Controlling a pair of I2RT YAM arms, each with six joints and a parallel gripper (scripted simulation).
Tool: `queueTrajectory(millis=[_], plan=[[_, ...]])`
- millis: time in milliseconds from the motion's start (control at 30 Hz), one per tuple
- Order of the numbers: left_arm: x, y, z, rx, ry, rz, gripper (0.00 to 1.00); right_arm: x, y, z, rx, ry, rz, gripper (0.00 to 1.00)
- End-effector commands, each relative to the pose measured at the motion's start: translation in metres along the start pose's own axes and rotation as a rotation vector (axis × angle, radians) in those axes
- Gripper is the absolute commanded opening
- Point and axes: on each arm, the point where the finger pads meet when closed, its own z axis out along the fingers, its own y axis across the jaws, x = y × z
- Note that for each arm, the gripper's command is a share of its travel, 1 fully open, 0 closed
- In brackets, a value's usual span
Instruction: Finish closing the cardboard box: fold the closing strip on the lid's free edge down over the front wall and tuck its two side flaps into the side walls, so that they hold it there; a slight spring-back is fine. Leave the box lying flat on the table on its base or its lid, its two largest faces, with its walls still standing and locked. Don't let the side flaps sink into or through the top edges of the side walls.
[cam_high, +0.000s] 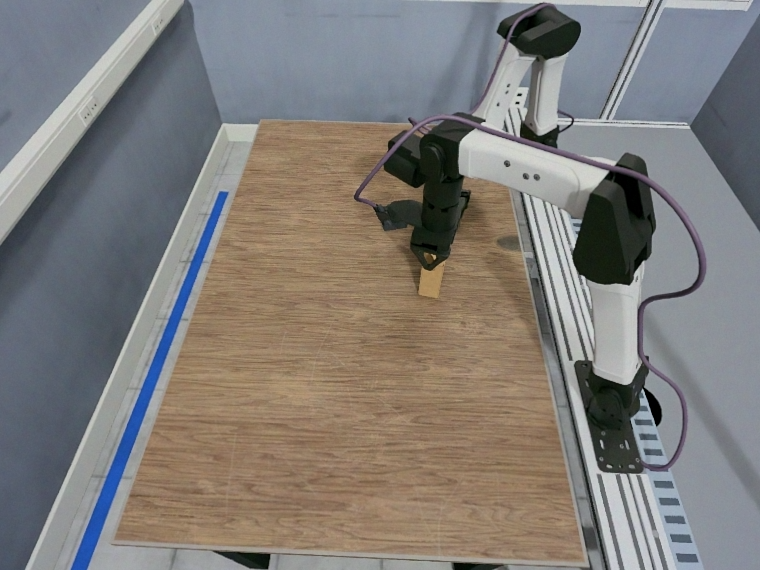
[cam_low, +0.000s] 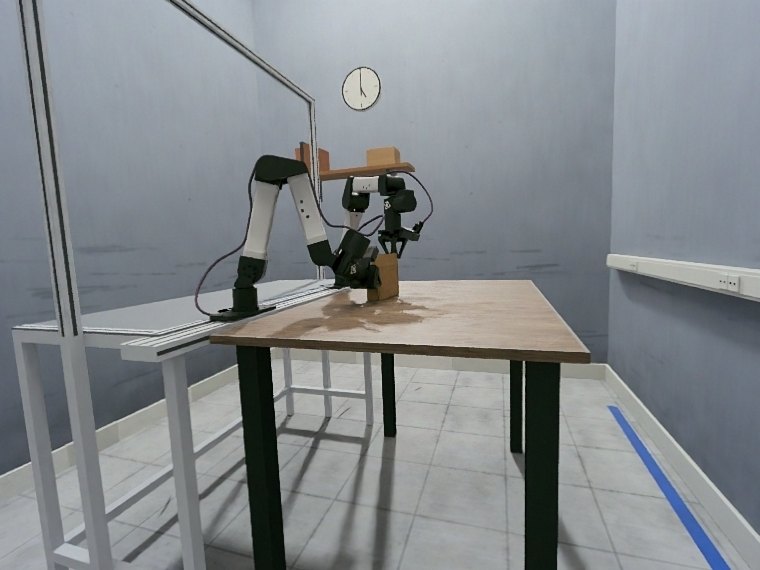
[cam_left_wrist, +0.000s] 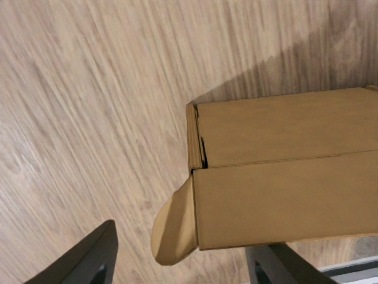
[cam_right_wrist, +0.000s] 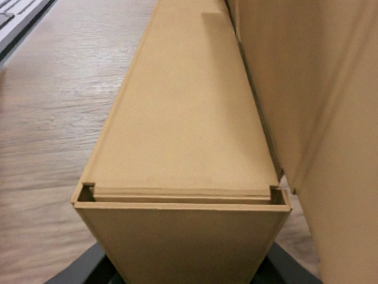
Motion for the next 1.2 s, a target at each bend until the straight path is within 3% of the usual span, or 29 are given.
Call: queueTrajectory(millis=[0, 1167], plan=[[-0.0020, -0.0007, 0.0040, -0.007, 0.019, 0.011, 0.54, -0.0046, -0.0029, -0.0005, 0.007, -0.010, -0.010, 0.45], [-0.0035, -0.0085, 0.0041, -0.007, 0.019, 0.009, 0.54, -0.0046, -0.0029, -0.0005, 0.007, -0.010, -0.010, 0.45]])
